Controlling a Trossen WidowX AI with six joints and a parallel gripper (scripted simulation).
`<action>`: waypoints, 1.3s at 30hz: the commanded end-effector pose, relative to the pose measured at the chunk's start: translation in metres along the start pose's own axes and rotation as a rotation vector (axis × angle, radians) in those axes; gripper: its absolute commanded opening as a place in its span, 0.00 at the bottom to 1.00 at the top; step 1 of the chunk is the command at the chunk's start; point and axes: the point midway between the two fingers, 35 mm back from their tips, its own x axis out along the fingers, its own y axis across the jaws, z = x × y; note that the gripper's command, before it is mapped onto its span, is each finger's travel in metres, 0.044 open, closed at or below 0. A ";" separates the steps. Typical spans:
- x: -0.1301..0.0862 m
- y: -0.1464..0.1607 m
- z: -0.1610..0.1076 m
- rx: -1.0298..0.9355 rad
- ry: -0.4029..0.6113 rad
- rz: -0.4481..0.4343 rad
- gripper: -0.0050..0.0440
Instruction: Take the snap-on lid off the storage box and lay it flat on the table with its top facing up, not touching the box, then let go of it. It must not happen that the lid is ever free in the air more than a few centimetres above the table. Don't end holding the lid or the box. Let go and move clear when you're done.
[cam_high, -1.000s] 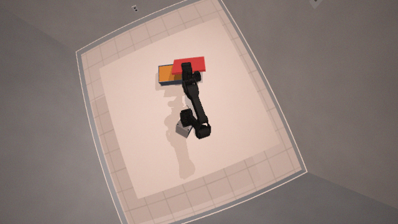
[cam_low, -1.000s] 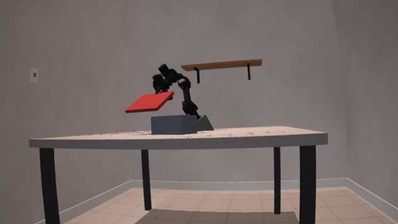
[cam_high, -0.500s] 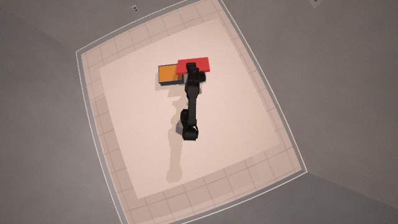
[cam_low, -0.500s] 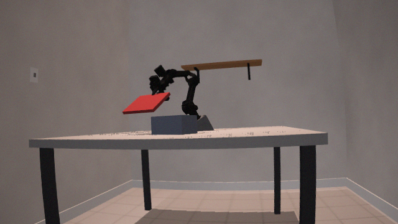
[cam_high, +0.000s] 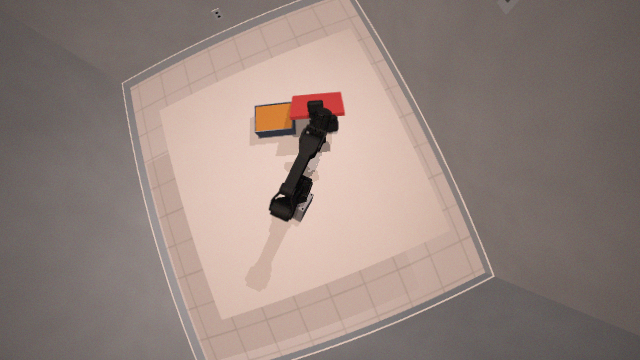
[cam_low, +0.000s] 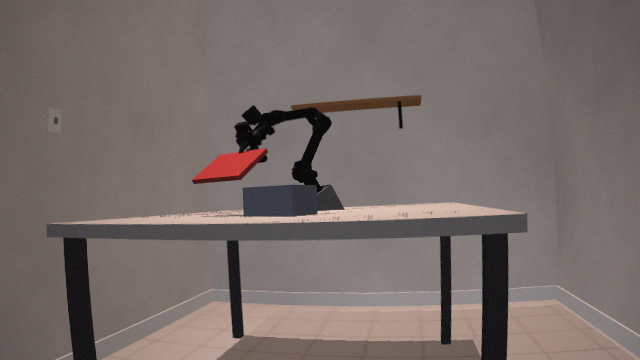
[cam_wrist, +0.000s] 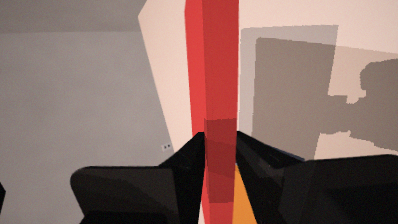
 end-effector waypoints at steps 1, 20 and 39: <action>-0.003 0.008 0.010 -0.010 0.015 0.026 0.00; -0.005 0.006 0.049 -0.009 0.015 0.026 0.00; 0.001 -0.007 0.057 -0.009 0.015 0.026 0.00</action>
